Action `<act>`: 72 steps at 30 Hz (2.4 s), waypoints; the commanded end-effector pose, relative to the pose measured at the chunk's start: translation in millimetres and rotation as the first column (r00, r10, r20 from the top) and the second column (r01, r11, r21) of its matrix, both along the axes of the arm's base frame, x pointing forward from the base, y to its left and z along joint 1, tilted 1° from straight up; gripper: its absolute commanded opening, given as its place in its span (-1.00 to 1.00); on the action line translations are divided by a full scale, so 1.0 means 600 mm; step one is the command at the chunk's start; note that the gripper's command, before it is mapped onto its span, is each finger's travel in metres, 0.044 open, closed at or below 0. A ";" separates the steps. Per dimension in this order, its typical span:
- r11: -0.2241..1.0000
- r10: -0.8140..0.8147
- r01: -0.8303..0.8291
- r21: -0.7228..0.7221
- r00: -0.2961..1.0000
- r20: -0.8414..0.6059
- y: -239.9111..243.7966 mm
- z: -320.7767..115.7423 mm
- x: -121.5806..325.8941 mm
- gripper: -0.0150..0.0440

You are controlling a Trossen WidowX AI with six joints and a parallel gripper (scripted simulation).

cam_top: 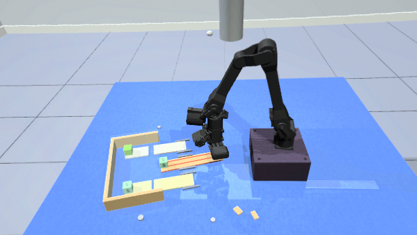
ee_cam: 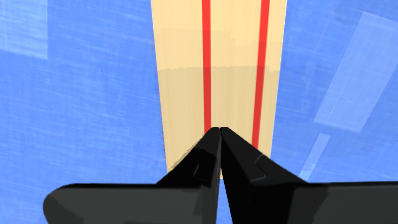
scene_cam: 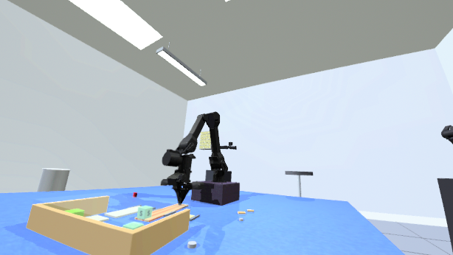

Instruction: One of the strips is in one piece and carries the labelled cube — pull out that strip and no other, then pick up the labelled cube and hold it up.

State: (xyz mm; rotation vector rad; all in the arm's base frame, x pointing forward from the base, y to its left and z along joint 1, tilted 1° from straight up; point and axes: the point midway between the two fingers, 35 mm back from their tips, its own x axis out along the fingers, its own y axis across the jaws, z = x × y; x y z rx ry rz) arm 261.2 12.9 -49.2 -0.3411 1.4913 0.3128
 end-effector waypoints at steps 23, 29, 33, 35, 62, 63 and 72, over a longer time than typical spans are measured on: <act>1.000 0.000 0.000 -0.004 0.999 -0.032 -0.025 -0.009 -0.071 -0.49; 1.000 0.000 0.000 -0.004 0.999 -0.032 -0.026 -0.009 -0.071 -0.49; 1.000 0.000 0.000 -0.004 0.999 -0.032 -0.026 -0.009 -0.071 -0.49; 1.000 0.000 0.000 -0.004 0.999 -0.032 -0.026 -0.009 -0.071 -0.49; 1.000 -0.001 0.001 -0.002 1.000 -0.018 -0.024 0.031 -0.054 -0.49; 1.000 0.000 0.000 -0.003 1.000 -0.025 -0.023 0.052 -0.054 -0.49; 0.998 -0.057 0.057 -0.002 0.998 -0.028 -0.010 0.069 -0.023 -0.14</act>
